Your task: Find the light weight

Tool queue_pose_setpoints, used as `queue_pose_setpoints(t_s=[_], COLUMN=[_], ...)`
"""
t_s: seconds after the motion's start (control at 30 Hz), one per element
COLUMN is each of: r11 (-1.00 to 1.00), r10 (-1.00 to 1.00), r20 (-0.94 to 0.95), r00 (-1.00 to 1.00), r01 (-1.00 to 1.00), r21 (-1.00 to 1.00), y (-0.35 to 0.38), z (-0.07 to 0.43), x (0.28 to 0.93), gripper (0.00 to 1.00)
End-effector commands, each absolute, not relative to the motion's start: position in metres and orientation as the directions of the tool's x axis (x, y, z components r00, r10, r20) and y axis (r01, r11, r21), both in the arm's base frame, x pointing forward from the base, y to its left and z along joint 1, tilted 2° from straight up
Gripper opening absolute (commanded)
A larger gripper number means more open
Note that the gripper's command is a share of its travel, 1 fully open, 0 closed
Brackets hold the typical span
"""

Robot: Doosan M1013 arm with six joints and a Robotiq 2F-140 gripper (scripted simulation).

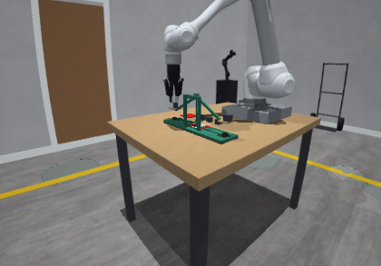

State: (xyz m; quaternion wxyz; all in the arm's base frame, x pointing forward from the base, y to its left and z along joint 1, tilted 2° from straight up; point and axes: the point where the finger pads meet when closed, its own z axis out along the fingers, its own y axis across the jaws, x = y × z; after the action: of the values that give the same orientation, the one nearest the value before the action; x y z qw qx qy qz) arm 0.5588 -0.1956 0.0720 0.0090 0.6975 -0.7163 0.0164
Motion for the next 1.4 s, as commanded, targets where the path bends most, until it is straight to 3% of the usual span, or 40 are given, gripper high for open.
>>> queue_pose_setpoints(t_s=[0.0,0.47,0.97,1.37], r11=[0.026,0.026,0.026,0.026], r10=[-0.999,-0.999,-0.999,-0.999], r20=[0.036,0.036,0.036,0.036], r00=[-0.027,-0.027,-0.027,-0.027], r01=[-1.0,-1.0,-1.0,-1.0], r21=[-0.011,-0.011,-0.011,-0.011], y=[-0.196,-0.196,-0.195,-0.194], z=[0.072,0.072,0.075,0.116], x=[0.559,0.559,0.559,0.558], gripper=[0.26,0.35,0.35,0.35])
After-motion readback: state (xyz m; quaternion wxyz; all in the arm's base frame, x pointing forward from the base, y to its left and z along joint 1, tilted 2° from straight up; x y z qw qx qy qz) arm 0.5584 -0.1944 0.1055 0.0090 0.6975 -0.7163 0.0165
